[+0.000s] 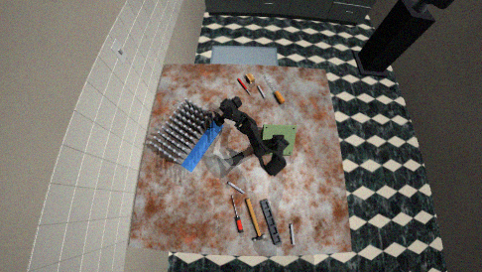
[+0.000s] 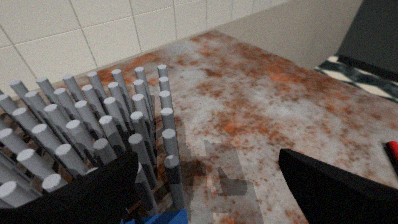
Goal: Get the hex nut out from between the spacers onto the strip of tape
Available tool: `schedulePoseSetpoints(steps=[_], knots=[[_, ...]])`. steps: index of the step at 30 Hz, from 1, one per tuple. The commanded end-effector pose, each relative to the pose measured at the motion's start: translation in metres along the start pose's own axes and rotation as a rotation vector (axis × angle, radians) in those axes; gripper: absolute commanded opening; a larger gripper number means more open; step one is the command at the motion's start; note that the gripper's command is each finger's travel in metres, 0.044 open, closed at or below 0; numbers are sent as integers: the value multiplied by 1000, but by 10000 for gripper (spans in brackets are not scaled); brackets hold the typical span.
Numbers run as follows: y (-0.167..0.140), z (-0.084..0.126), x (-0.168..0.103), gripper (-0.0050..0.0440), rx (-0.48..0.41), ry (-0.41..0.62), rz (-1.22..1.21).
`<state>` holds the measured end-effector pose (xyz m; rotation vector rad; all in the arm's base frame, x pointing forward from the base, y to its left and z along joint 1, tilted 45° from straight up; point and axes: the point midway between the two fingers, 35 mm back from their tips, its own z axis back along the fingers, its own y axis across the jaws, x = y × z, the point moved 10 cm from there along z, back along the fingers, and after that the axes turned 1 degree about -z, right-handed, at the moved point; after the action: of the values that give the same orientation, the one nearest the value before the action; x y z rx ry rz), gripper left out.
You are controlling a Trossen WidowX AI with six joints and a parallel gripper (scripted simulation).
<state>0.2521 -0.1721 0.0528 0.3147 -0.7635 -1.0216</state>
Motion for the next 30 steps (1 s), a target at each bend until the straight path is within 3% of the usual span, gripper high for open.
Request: schedulePoseSetpoints(steps=[1, 3, 5, 6, 9, 15, 20, 22, 23, 26, 30], knots=[[-37, -5, 32, 400, -103, -24, -251], [-59, -3, 39, 400, -165, -33, -414], [-59, -3, 39, 400, -165, -33, -414], [-66, -2, 43, 400, -219, -43, -589], [-115, 7, 51, 400, -288, -67, -817], [-169, 21, 54, 400, -417, -135, -1293], [-220, 39, 48, 400, -509, -207, -1686], [-220, 39, 48, 400, -509, -207, -1686], [-229, 43, 48, 400, -543, -245, -1865], [-269, 62, 32, 400, -592, -293, -2089], [-299, 77, 19, 400, -654, -370, -2399]])
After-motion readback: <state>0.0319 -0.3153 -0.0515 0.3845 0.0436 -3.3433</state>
